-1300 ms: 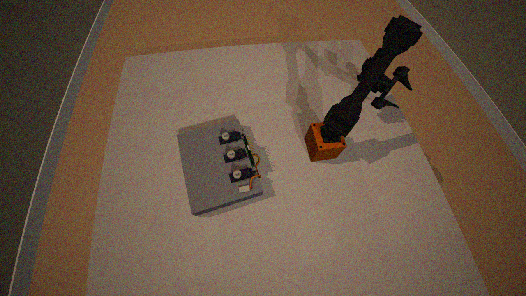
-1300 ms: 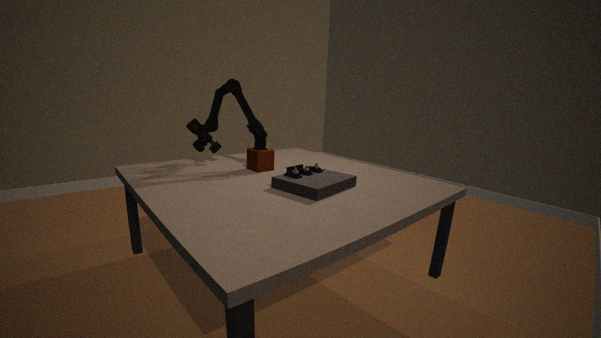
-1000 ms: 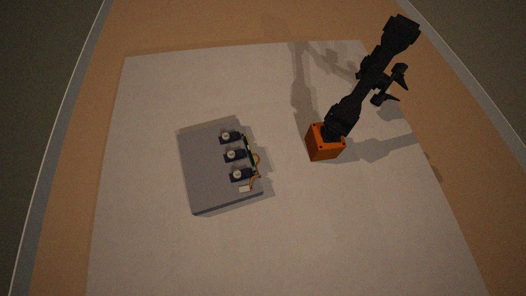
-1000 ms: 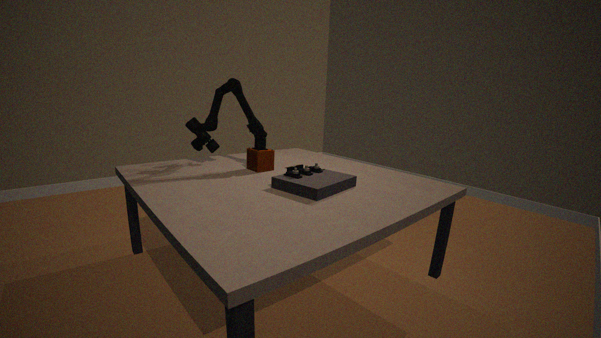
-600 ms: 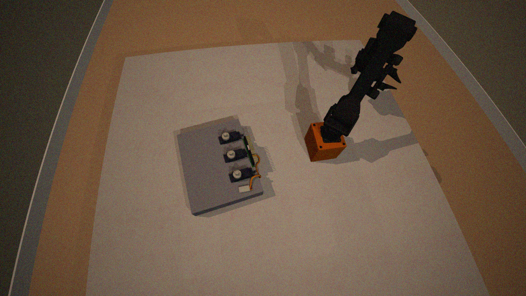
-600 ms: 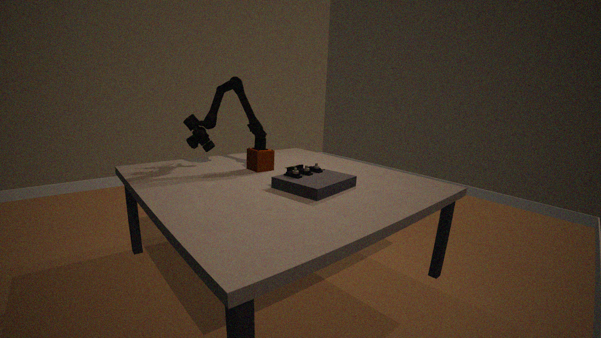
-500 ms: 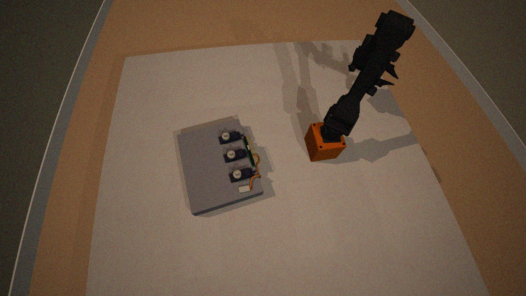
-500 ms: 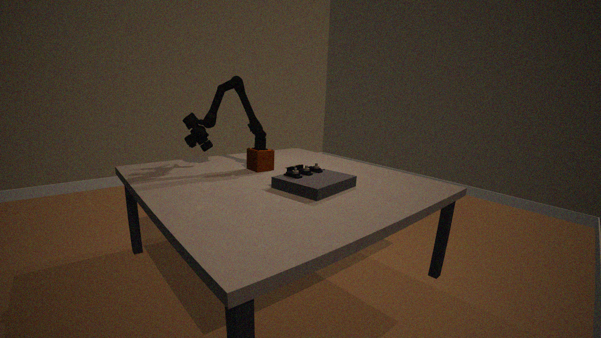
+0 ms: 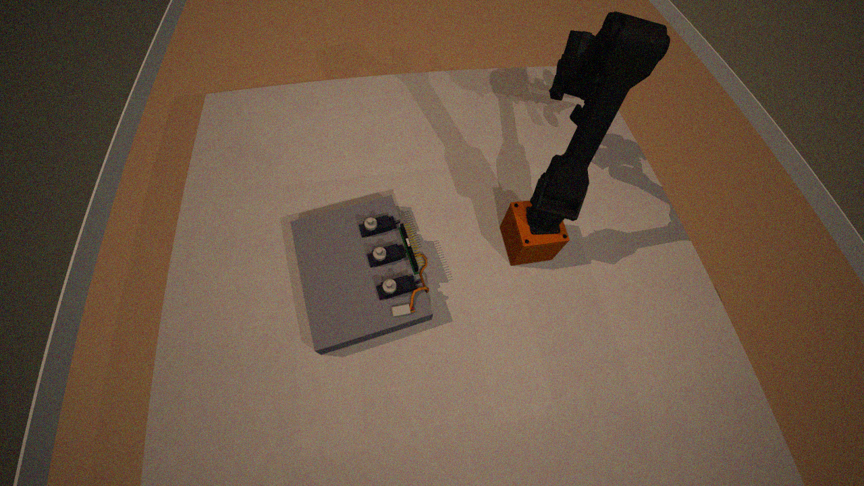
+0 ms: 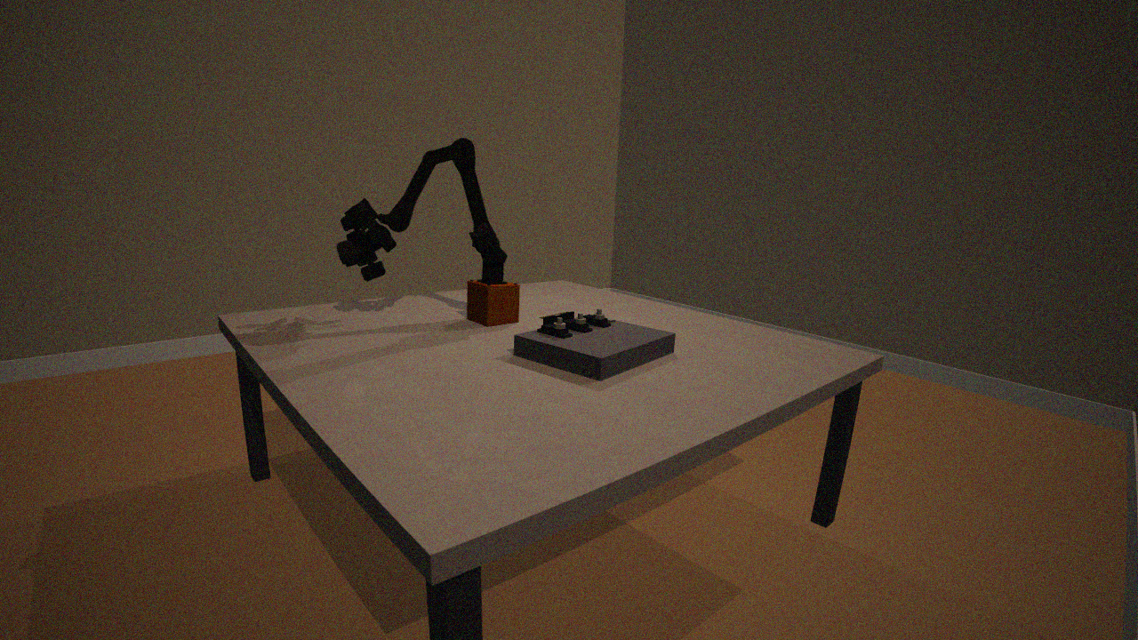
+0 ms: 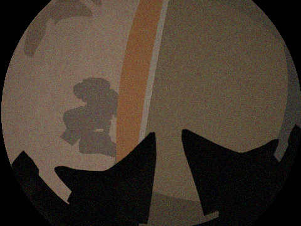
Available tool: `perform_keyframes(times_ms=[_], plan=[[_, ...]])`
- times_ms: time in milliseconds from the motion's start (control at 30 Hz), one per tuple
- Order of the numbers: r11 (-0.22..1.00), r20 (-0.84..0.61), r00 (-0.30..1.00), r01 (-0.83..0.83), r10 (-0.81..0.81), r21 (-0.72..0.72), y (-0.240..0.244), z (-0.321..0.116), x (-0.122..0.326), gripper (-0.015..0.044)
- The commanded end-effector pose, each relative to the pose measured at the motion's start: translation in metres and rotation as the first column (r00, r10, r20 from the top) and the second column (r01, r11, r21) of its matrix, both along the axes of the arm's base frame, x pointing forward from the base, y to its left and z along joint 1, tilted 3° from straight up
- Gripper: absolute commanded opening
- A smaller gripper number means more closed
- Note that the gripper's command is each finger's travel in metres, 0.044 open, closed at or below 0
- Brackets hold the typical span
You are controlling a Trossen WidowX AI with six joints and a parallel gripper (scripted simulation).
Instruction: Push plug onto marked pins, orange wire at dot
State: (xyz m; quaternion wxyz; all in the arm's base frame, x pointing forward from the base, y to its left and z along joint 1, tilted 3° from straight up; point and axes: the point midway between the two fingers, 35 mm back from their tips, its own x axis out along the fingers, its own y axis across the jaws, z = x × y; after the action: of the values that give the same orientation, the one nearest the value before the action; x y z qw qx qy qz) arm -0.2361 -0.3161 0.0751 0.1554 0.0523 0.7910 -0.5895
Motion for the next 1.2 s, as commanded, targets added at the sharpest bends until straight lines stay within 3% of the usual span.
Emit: perform_keyframes(times_ms=[0,533,1167], plan=[[0.992,0.026,0.995,-0.096,0.098,-0.08,-0.02,0.007,0.028,0.0115],[0.854,0.108,0.897,-0.363,0.429,-0.372,-0.07,0.041,0.136,0.0115],[0.515,0.178,0.564,-0.522,0.807,-0.68,-0.076,0.092,0.3,0.0115]])
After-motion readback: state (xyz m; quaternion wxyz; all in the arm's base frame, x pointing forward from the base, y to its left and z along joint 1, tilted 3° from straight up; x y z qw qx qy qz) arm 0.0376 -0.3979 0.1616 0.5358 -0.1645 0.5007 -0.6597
